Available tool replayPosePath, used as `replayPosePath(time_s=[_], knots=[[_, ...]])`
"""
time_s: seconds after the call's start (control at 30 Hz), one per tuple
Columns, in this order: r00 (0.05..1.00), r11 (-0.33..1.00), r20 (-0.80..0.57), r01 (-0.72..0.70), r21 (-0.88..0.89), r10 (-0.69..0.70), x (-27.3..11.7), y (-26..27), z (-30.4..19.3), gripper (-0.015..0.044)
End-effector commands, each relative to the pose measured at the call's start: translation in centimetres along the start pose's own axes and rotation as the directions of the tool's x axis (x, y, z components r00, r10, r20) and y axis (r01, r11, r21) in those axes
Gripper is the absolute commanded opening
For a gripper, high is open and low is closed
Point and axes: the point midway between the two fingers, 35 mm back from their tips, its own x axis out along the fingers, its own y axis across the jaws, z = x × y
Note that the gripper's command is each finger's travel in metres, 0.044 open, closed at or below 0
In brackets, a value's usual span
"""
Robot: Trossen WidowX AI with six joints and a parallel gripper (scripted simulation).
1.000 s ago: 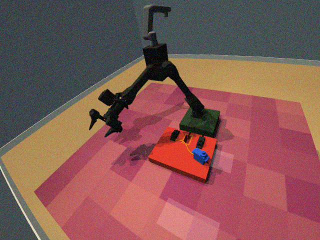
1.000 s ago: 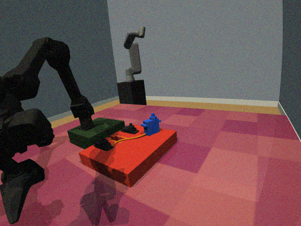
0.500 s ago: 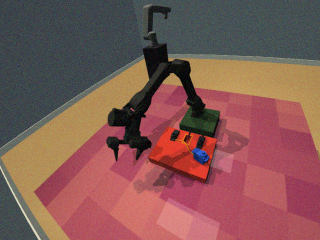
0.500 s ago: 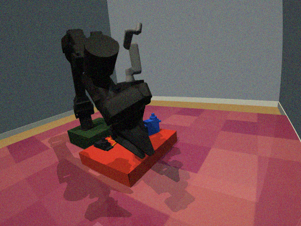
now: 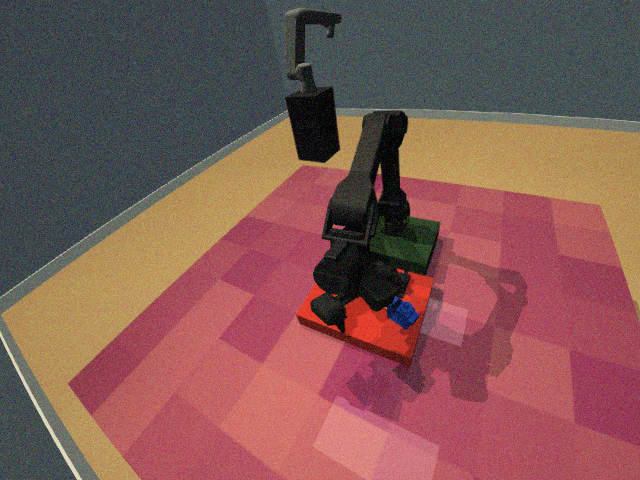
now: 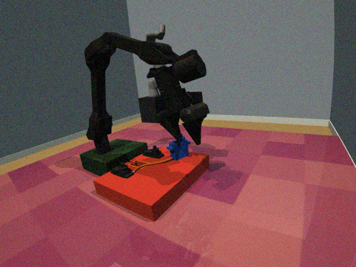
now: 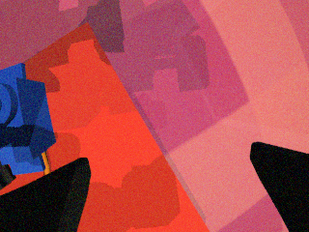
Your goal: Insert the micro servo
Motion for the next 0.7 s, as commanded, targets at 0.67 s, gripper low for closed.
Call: replayPosePath(time_s=[0.67], knots=[[0.972,0.981,-0.169,-0.179,-0.071,0.165,0.5,10.0,1.6,0.0440]])
